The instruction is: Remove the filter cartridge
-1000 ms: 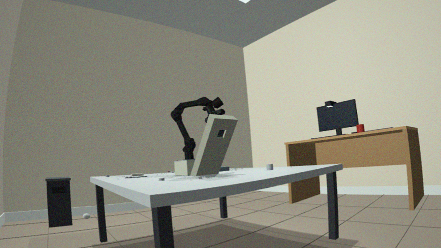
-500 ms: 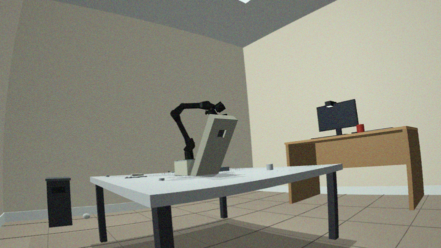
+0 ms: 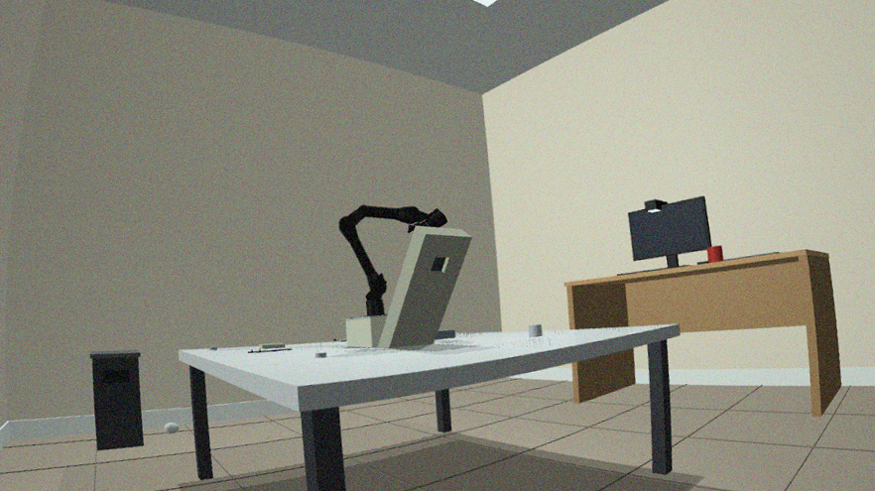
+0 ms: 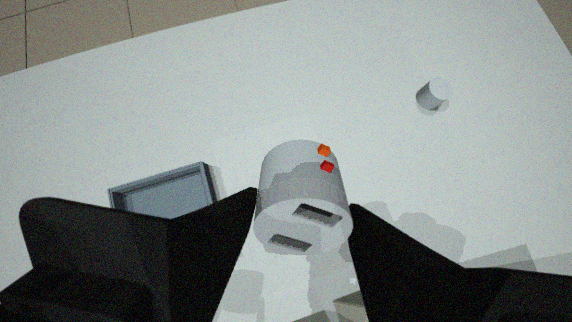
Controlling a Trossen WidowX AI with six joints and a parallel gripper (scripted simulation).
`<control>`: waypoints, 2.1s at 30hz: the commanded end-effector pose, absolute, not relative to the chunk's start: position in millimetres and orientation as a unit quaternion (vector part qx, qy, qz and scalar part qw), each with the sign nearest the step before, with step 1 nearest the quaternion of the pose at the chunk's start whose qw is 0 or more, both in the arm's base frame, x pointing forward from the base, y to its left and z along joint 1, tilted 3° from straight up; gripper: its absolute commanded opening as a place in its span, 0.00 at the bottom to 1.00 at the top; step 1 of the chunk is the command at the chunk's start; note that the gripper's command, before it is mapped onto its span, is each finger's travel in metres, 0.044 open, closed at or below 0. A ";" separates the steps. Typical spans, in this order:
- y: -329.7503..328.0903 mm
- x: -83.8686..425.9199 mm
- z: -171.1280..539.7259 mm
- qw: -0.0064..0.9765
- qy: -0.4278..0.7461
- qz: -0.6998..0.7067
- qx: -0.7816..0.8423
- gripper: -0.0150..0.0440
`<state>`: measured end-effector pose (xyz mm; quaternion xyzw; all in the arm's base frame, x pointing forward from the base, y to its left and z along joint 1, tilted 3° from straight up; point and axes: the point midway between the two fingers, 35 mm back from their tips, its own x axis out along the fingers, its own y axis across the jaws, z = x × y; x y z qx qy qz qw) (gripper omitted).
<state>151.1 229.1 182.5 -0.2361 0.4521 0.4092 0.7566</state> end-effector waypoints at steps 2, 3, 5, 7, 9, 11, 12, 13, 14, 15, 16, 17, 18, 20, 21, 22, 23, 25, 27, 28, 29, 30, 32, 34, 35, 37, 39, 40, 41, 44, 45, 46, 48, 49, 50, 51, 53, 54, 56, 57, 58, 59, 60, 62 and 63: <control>234.0 145.8 179.5 0.750 0.445 0.424 -0.243 0.25; 236.8 143.0 176.4 0.747 0.443 0.430 -0.246 0.25; 243.5 135.6 168.5 0.740 0.439 0.443 -0.253 0.25; 249.6 127.8 160.7 0.732 0.434 0.456 -0.259 0.25; 255.3 119.6 152.8 0.724 0.429 0.470 -0.266 0.25; 260.5 111.0 144.9 0.716 0.425 0.483 -0.273 0.25; 262.8 106.6 141.0 0.711 0.422 0.489 -0.276 0.25; 265.0 102.1 137.0 0.707 0.420 0.495 -0.280 0.25; 267.1 97.6 133.1 0.703 0.417 0.502 -0.283 0.25; 269.0 93.0 129.2 0.698 0.415 0.508 -0.286 0.25; 270.8 88.3 125.2 0.694 0.412 0.514 -0.290 0.25; 272.5 83.6 121.3 0.689 0.410 0.521 -0.293 0.25; 273.9 78.8 117.4 0.685 0.407 0.527 -0.296 0.25; 276.5 69.1 109.6 0.675 0.402 0.539 -0.303 0.25; 277.5 64.2 105.7 0.671 0.399 0.545 -0.306 0.25; 278.3 59.3 101.8 0.666 0.397 0.551 -0.309 0.25; 279.1 54.3 98.0 0.661 0.394 0.557 -0.312 0.25; 280.0 44.4 90.3 0.651 0.389 0.569 -0.318 0.25; 280.3 34.3 82.7 0.641 0.383 0.581 -0.324 0.25; 280.2 29.3 78.9 0.636 0.380 0.587 -0.327 0.25; 280.0 24.3 75.1 0.630 0.378 0.592 -0.330 0.25; 279.6 19.3 71.4 0.625 0.375 0.598 -0.333 0.25; 278.3 9.4 64.0 0.614 0.369 0.609 -0.339 0.25; 276.5 -0.4 56.7 0.603 0.363 0.620 -0.345 0.25; 275.3 -5.3 53.1 0.598 0.360 0.626 -0.348 0.25; 272.8 -14.0 46.7 0.588 0.355 0.636 -0.353 0.25; 271.8 -17.1 44.4 0.584 0.353 0.639 -0.355 0.25; 271.8 -17.1 44.4 0.584 0.353 0.639 -0.355 0.25; 271.8 -17.1 44.4 0.584 0.353 0.639 -0.355 0.25; 272.9 -17.4 38.8 0.584 0.353 0.639 -0.355 0.25; 273.6 -17.5 35.2 0.584 0.353 0.639 -0.355 0.25; 274.2 -17.7 31.4 0.584 0.353 0.639 -0.355 0.25; 275.1 -17.9 23.8 0.584 0.353 0.639 -0.355 0.25; 275.4 -18.1 20.0 0.584 0.353 0.639 -0.355 0.25; 275.7 -18.2 16.2 0.584 0.353 0.639 -0.355 0.25; 275.8 -18.4 12.5 0.584 0.353 0.639 -0.355 0.25; 275.8 -18.6 5.1 0.584 0.353 0.639 -0.355 0.25; 275.7 -18.8 1.5 0.584 0.353 0.639 -0.355 0.25; 275.1 -19.0 -5.7 0.584 0.353 0.639 -0.355 0.25; 274.7 -19.1 -9.3 0.584 0.353 0.639 -0.355 0.25; 274.2 -19.2 -12.8 0.584 0.353 0.639 -0.355 0.25; 273.7 -19.3 -16.3 0.584 0.353 0.639 -0.355 0.25; 273.0 -19.4 -19.7 0.584 0.353 0.639 -0.355 0.25; 271.5 -19.6 -26.4 0.584 0.353 0.639 -0.355 0.25; 270.8 -19.7 -29.1 0.584 0.353 0.639 -0.355 0.25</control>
